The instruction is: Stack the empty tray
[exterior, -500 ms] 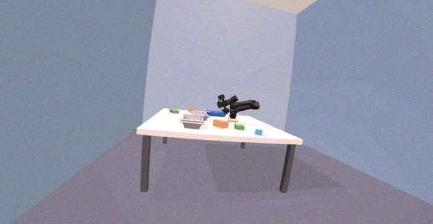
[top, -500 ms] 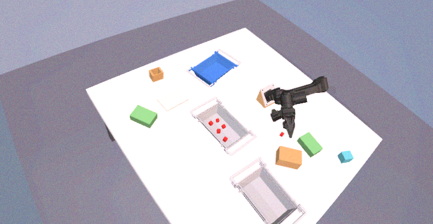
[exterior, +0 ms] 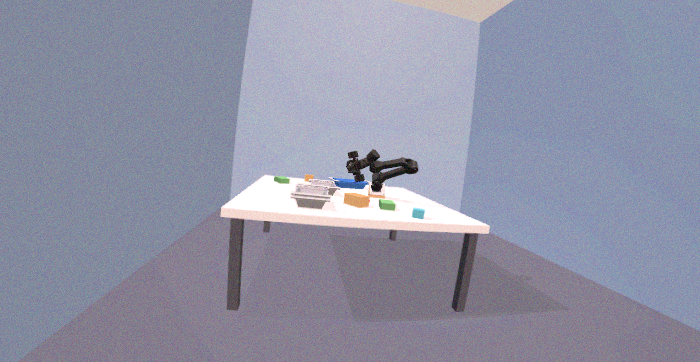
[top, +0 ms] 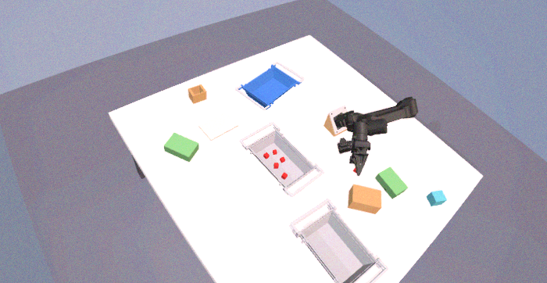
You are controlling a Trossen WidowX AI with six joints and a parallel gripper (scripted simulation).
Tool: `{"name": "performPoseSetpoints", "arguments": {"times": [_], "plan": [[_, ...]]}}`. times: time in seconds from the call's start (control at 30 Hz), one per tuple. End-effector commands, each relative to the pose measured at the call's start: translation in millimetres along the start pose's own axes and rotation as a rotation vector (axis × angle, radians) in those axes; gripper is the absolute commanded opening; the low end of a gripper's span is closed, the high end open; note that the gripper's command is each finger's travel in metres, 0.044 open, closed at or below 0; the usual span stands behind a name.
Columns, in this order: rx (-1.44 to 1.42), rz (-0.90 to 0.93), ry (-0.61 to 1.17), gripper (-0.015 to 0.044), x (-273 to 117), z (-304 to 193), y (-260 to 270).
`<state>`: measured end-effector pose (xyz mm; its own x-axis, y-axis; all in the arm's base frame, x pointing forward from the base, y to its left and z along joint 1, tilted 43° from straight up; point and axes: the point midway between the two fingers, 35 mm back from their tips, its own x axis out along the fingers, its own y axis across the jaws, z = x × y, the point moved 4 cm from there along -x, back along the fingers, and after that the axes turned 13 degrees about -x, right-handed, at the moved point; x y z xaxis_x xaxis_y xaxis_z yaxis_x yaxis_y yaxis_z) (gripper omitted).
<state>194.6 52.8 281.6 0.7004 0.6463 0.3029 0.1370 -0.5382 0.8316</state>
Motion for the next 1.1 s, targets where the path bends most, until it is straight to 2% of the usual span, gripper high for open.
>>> {"name": "performPoseSetpoints", "arguments": {"times": [0.0, 0.2, 0.47, 0.73, 1.07], "plan": [[-0.198, -0.143, -0.142, 0.0087, 28.8, 36.7, 14.9], [-0.463, -0.435, -0.223, 0.0087, 56.7, 84.6, 16.0], [-0.670, -0.803, -0.115, 0.0087, 72.5, 125.9, 6.4], [-0.768, -1.029, 0.094, 0.0087, 75.4, 145.4, -2.6], [-0.863, -1.176, 0.465, 0.0087, 73.0, 157.1, -10.1]]}}
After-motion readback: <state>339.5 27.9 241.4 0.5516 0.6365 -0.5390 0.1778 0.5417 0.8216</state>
